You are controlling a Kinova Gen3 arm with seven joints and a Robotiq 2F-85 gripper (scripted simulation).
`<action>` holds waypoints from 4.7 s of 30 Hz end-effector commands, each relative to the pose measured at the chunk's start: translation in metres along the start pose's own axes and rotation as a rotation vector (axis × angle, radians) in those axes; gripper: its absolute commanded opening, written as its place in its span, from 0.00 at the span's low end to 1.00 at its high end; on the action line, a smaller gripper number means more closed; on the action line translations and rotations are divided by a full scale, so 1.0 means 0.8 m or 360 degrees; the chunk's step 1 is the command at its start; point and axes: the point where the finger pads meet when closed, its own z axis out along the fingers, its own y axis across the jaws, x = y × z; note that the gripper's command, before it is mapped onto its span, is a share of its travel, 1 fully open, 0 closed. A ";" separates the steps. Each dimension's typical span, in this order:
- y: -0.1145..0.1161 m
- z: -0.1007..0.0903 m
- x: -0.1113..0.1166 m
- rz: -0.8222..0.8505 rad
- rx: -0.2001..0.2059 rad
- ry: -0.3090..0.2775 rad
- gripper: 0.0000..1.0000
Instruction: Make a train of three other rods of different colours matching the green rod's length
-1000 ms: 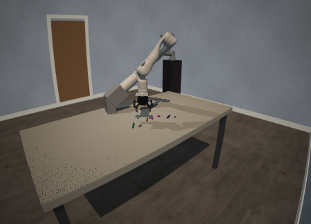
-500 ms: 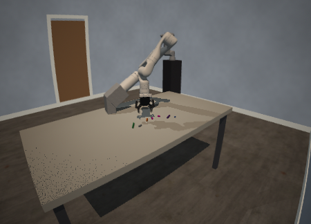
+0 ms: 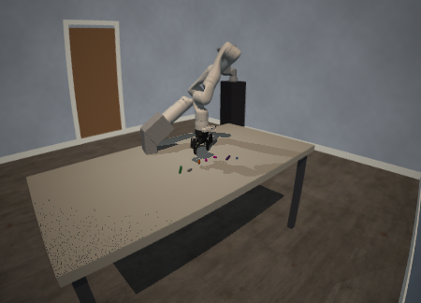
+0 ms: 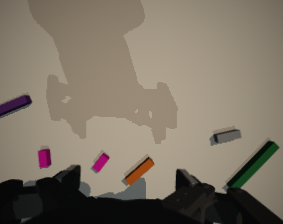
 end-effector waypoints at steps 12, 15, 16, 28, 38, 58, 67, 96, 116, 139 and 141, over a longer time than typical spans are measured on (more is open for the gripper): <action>-0.038 -0.005 0.032 -0.1119 -0.0032 0.0011 1.00; -0.041 -0.006 0.035 -0.1199 -0.0035 0.0011 1.00; -0.045 -0.006 0.039 -0.1266 -0.0038 0.0019 1.00; -0.076 -0.010 0.064 -0.2069 -0.0078 0.0017 1.00; -0.090 -0.010 0.072 -0.2383 -0.0082 0.0012 1.00; -0.096 -0.011 0.077 -0.2526 -0.0092 0.0012 1.00; -0.096 -0.011 0.077 -0.2526 -0.0092 0.0012 1.00; -0.096 -0.011 0.077 -0.2526 -0.0092 0.0012 1.00; -0.096 -0.011 0.077 -0.2526 -0.0092 0.0012 1.00; -0.096 -0.011 0.077 -0.2526 -0.0092 0.0012 1.00; -0.096 -0.011 0.077 -0.2526 -0.0092 0.0012 1.00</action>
